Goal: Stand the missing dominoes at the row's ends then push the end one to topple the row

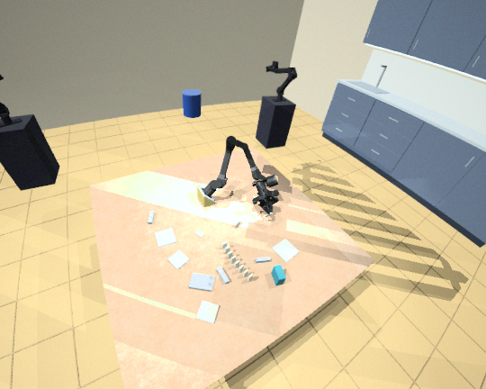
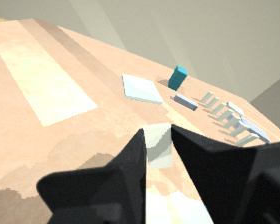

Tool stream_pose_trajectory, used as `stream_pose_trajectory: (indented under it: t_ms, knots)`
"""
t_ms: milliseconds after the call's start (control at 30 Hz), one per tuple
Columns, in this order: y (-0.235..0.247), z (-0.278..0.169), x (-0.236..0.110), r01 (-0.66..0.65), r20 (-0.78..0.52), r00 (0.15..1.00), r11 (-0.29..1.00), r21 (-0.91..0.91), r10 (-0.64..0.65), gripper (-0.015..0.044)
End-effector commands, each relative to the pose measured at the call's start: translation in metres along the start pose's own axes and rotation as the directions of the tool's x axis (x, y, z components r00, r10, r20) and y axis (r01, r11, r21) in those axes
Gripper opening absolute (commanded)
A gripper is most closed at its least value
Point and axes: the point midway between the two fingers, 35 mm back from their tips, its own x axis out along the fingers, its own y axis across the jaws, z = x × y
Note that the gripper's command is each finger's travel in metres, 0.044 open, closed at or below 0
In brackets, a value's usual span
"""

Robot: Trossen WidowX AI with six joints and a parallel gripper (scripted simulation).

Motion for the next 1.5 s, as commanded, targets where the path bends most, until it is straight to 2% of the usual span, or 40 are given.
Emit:
stream_pose_trajectory:
  t_ms: [0, 633, 1467]
  knots:
    - [0.0, -0.001, -0.008, -0.003, 0.08, 0.997, 0.998, 0.062, -0.002, 0.0107]
    - [-0.017, -0.002, -0.057, -0.138, 0.392, 0.919, 0.895, 0.425, -0.045, 0.0107]
    - [-0.014, -0.008, -0.055, -0.145, 0.4, 0.915, 0.887, 0.438, -0.048, 0.0107]
